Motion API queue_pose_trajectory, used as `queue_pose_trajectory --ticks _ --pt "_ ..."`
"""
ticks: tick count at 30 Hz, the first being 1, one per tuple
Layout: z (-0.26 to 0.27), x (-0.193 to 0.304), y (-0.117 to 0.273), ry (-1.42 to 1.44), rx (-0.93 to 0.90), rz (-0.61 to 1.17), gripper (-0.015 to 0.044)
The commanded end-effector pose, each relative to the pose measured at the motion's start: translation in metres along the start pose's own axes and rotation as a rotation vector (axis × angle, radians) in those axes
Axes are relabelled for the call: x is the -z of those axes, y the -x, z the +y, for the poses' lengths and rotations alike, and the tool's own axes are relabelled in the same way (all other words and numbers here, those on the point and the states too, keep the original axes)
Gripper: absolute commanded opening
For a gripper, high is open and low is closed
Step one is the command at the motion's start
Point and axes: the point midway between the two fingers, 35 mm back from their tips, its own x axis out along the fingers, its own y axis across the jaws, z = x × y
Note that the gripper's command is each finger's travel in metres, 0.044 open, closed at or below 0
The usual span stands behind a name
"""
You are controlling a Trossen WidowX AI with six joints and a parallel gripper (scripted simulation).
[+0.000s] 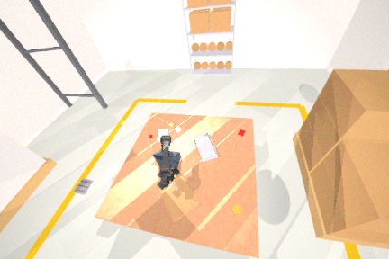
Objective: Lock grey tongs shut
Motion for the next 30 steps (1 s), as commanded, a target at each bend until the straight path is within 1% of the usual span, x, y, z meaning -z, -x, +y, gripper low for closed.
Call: queue_pose_trajectory --ticks 1,8,30 --pt "0.002 0.000 0.000 -0.028 -0.004 0.001 -0.0150" --pt "0.005 0.001 -0.002 -0.033 -0.006 0.031 -0.0150" --pt "0.036 0.015 -0.025 -0.090 -0.024 0.418 -0.0150"
